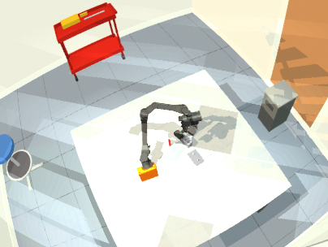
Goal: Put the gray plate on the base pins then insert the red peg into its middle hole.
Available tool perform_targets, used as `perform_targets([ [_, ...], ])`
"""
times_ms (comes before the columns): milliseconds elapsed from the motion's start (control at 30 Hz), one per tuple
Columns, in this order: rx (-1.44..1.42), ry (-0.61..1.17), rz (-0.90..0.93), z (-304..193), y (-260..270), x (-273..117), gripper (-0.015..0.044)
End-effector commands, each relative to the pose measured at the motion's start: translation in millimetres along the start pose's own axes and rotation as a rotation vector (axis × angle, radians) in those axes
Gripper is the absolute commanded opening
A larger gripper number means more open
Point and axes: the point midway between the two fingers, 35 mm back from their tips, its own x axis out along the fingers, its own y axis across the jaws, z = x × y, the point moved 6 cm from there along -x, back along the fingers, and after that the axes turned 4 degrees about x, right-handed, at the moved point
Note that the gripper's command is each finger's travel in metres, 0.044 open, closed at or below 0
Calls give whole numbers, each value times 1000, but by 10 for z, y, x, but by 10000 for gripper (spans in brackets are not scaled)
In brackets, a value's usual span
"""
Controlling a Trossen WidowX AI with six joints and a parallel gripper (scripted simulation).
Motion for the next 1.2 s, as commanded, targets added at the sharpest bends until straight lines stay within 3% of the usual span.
perform_targets([
  [0,14,2,-29,-29,-68,0,440],
  [433,14,4,-28,-44,-93,486,440],
  [1167,13,3,-28,-37,-94,783,440],
])
